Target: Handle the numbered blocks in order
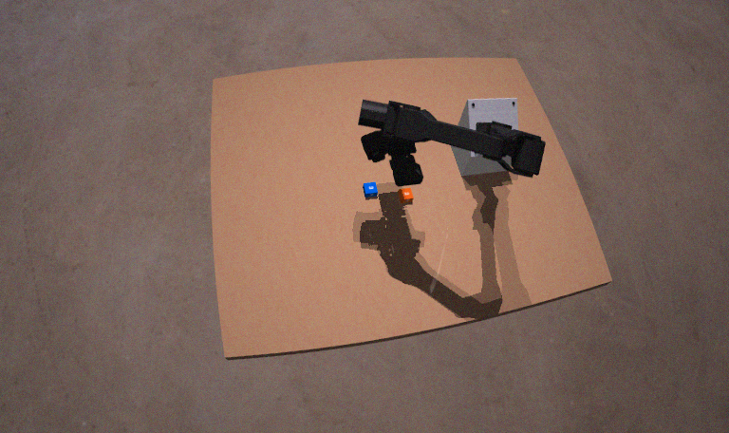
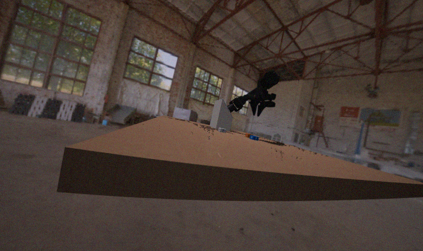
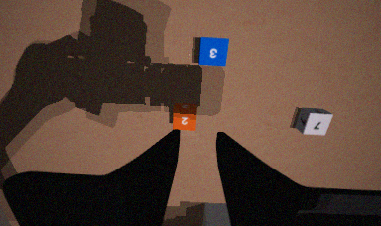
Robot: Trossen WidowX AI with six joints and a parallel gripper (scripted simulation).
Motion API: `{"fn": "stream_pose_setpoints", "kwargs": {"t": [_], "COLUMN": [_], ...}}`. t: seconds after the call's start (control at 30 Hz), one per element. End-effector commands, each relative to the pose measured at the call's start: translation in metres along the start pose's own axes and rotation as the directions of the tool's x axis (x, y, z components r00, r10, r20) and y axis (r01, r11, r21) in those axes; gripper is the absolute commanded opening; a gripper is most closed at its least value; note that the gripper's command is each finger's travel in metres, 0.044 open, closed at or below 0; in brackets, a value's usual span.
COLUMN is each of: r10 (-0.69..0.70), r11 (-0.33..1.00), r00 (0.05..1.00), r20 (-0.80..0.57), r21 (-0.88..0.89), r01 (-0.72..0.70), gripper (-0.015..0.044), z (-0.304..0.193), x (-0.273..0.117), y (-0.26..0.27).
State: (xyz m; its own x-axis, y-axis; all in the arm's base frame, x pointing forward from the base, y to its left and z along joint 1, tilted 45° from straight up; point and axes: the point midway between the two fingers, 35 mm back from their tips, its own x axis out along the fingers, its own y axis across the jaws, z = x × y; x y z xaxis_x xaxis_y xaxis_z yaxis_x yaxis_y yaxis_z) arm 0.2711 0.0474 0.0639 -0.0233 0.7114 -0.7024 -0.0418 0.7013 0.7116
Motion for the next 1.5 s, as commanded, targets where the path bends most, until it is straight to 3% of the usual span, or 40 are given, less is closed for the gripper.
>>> {"fn": "stream_pose_setpoints", "kwargs": {"t": [0.0,0.17,0.23,0.4,0.53,1.43,1.47], "r10": [-0.004,-0.004,-0.006,-0.001,0.0,0.001,0.001], "r11": [1.0,1.0,1.0,1.0,1.0,1.0,1.0], "r00": [1.0,1.0,1.0,1.0,1.0,1.0,1.0], "r20": [-0.001,0.0,0.0,0.0,0.0,-0.001,-0.001], "r21": [-0.004,-0.004,-0.004,-0.004,-0.004,-0.004,-0.004], "r01": [0.004,0.004,0.006,0.001,0.0,-0.001,-0.001], "gripper": [0.012,0.012,0.0172,0.0304,0.04,0.04,0.0374], "z": [0.036,0.038,0.039,0.038,0.037,0.037,0.037], "x": [0.002,0.003,0.013,0.081,0.084,0.12,0.12], "y": [-0.019,-0.02,-0.021,-0.02,-0.02,-0.019,-0.019]}}
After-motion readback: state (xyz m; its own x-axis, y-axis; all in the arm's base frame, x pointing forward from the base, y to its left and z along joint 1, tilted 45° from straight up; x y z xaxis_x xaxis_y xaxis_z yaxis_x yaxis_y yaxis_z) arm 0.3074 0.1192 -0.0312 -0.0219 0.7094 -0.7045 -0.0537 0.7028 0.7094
